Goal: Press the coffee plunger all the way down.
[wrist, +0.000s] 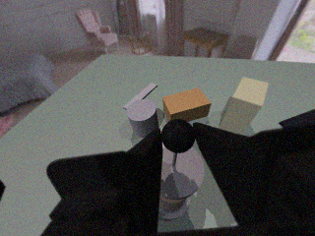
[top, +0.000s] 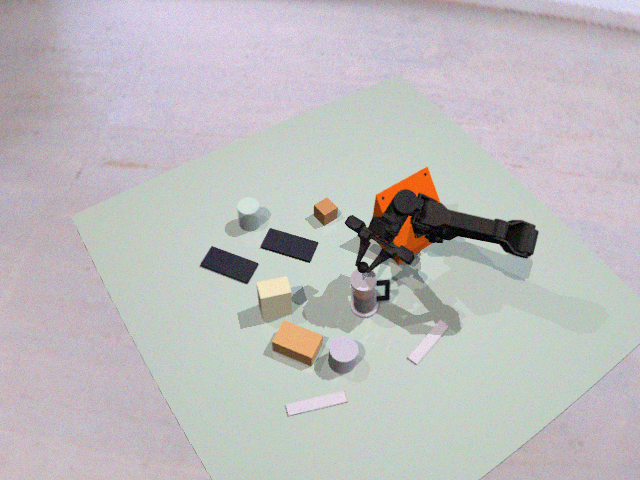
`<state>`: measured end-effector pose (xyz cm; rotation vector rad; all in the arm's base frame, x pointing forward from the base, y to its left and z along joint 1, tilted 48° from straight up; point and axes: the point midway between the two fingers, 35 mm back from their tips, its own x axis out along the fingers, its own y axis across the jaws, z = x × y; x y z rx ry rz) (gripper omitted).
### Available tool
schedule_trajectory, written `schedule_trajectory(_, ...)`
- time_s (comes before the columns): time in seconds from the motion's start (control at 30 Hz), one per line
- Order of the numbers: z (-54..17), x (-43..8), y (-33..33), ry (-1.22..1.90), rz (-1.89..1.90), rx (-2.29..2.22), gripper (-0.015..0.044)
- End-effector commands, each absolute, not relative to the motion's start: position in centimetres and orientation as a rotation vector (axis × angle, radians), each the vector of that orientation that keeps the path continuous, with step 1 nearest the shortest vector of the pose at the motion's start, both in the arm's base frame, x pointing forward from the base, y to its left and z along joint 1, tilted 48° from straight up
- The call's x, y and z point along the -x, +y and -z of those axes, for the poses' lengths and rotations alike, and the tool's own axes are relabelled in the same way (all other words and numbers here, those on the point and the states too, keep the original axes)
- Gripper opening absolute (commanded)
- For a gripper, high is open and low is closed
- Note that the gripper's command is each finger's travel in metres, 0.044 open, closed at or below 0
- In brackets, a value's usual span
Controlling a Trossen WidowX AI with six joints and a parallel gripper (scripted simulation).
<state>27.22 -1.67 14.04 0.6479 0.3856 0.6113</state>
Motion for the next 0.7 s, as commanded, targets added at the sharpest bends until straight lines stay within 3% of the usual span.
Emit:
schedule_trajectory(0.0,-12.37,-26.75,-0.21,0.418,-0.618,-0.691,0.0112)
schedule_trajectory(0.67,-12.40,-27.72,0.50,0.403,-0.622,-0.700,0.0112)
